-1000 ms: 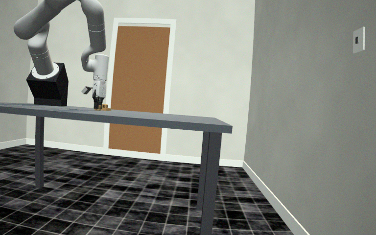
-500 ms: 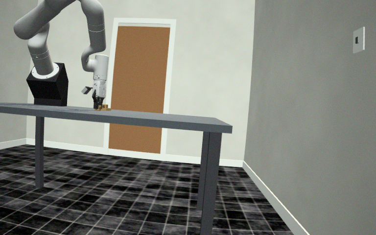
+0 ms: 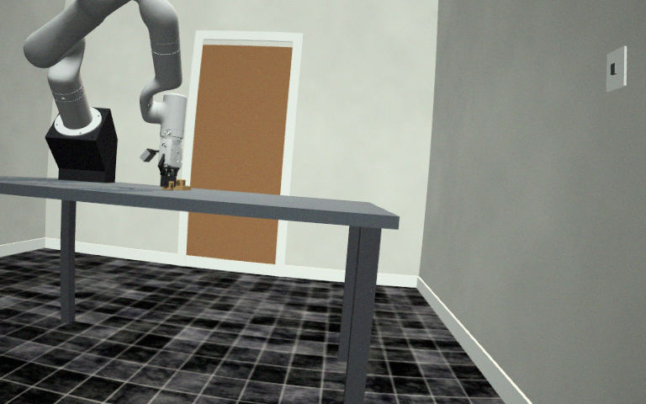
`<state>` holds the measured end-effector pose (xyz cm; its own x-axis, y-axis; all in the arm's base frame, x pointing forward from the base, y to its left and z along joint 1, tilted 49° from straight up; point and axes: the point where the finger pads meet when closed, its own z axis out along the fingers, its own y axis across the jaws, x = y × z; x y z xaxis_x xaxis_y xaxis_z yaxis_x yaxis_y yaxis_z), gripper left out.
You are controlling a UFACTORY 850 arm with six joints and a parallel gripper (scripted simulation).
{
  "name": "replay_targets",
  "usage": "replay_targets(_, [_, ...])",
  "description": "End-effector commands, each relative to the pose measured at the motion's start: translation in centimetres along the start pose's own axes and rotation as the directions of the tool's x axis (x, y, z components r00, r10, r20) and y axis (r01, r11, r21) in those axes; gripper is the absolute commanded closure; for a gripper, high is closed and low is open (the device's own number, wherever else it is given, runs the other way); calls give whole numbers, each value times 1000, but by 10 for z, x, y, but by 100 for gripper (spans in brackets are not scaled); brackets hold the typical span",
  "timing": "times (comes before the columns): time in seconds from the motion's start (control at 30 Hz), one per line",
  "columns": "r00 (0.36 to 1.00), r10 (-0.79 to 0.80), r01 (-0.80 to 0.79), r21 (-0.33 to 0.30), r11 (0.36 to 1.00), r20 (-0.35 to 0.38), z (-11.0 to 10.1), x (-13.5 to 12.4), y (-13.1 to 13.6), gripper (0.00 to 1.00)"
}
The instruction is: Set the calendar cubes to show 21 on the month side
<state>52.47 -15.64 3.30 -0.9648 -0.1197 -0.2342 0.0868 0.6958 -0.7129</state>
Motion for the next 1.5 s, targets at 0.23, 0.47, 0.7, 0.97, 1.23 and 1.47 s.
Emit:
replay_targets(0.23, [1000, 0, 0, 0, 1000, 1, -21, 0, 0, 51])
replay_targets(0.47, [1000, 0, 0, 0, 1000, 1, -59, 0, 0, 51])
replay_targets(0.7, [1000, 0, 0, 0, 1000, 1, -80, 0, 0, 51])
replay_targets(0.97, [1000, 0, 0, 0, 1000, 1, -90, 0, 0, 51])
replay_targets(1.23, [1000, 0, 0, 0, 1000, 1, -90, 0, 0, 0])
replay_targets(1.47, [1000, 0, 0, 0, 1000, 1, -90, 0, 0, 0])
